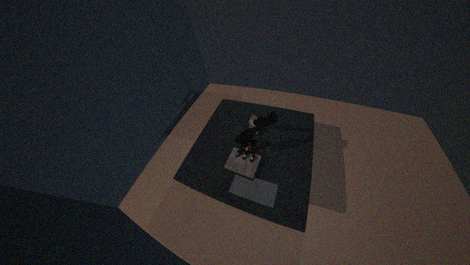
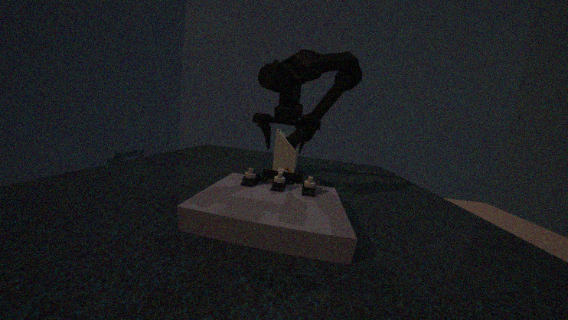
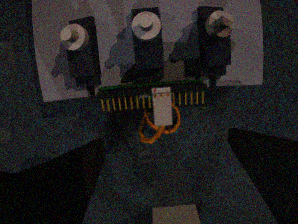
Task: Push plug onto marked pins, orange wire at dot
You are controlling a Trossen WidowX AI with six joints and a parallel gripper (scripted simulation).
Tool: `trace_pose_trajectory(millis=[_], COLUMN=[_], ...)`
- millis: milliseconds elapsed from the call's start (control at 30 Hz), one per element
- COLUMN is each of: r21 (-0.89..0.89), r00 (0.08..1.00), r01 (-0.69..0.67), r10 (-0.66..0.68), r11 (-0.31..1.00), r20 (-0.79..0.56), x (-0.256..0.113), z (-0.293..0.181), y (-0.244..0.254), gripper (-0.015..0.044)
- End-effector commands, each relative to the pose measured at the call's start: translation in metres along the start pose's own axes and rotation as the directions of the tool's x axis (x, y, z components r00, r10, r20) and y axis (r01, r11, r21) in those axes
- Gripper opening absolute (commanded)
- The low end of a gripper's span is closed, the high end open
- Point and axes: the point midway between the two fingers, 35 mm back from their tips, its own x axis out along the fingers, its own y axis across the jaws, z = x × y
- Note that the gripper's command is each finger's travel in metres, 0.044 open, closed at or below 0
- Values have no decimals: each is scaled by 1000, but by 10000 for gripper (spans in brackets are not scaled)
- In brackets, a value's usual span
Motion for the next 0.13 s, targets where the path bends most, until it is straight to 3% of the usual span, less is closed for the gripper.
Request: trace_pose_trajectory(millis=[0,100], r21=[-3,-3], r00=[1000,1000], r01=[5,5], r10=[-5,-5], r11=[1000,1000], r20=[0,0], x=[-1,-1], z=[0,0], y=[-1,-1], gripper=[440,440])
